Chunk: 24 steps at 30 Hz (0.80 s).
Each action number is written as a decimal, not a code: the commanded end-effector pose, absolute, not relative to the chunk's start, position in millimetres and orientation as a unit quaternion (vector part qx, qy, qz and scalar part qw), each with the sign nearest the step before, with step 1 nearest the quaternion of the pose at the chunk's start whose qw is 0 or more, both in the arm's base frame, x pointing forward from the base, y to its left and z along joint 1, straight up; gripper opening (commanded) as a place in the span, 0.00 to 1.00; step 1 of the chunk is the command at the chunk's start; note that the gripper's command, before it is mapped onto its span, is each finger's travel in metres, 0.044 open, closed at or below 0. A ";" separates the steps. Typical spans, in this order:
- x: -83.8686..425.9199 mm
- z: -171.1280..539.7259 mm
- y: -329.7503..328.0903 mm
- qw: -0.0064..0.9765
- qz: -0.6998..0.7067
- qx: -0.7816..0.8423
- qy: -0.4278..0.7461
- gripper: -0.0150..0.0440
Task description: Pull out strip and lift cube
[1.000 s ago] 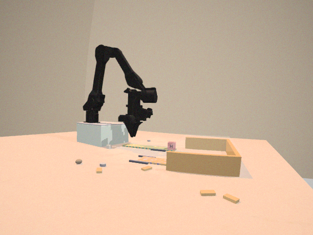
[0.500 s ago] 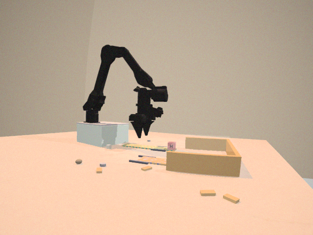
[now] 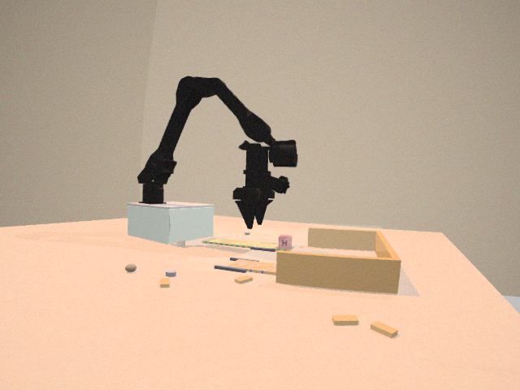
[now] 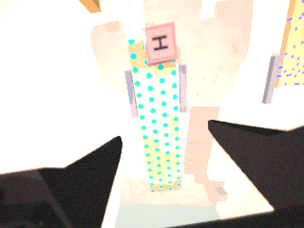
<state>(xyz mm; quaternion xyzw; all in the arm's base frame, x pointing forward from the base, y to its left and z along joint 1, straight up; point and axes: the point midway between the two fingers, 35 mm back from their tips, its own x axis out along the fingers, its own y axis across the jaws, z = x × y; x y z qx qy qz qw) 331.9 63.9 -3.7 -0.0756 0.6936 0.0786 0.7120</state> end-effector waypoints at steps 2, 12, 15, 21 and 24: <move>350.5 0.2 65.9 0.714 0.080 -0.078 0.691 1.00; 383.8 6.5 69.4 0.715 0.080 -0.078 0.690 1.00; 393.6 8.6 70.3 0.715 0.080 -0.078 0.690 1.00; 413.5 13.8 71.9 0.716 0.080 -0.078 0.689 1.00; 415.5 14.1 72.1 0.716 0.080 -0.078 0.689 0.96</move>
